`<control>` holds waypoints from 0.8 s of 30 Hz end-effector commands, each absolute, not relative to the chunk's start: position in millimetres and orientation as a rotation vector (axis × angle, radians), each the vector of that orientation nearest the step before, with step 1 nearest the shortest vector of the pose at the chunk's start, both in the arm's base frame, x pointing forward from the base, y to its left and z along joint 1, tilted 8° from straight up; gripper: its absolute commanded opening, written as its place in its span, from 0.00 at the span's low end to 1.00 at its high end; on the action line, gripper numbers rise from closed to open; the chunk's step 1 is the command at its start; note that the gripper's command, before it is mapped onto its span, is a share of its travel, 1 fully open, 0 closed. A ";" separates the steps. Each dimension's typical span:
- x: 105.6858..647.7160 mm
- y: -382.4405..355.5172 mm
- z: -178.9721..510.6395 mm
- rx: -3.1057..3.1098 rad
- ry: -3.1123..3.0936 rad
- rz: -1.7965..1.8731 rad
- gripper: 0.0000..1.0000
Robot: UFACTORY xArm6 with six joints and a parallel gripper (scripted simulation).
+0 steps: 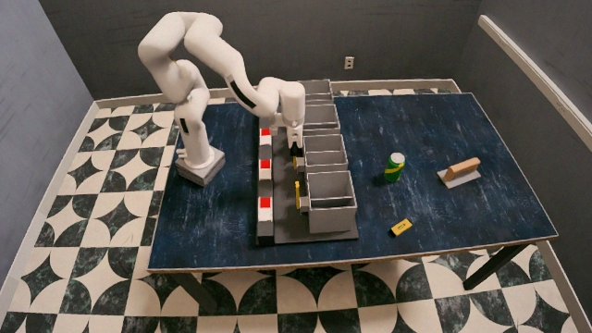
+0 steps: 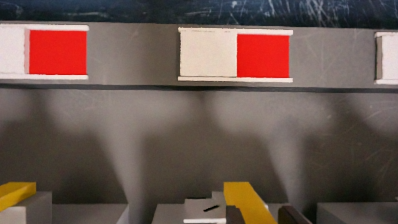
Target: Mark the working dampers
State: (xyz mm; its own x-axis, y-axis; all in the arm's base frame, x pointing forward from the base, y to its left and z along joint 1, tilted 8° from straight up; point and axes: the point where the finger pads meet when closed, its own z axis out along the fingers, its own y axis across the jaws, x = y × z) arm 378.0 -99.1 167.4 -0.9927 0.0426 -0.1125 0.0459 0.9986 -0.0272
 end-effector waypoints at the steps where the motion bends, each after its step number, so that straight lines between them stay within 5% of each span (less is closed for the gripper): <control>1: 379.0 -98.9 168.7 0.068 3.025 -0.055 0.19; 24: 379.0 -98.7 168.7 0.068 3.025 -0.058 0.23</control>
State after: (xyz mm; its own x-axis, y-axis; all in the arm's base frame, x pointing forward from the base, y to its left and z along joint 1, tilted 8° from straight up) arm 378.0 -98.4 167.4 -0.9927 0.0427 -0.1125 0.0469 0.9983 -0.0346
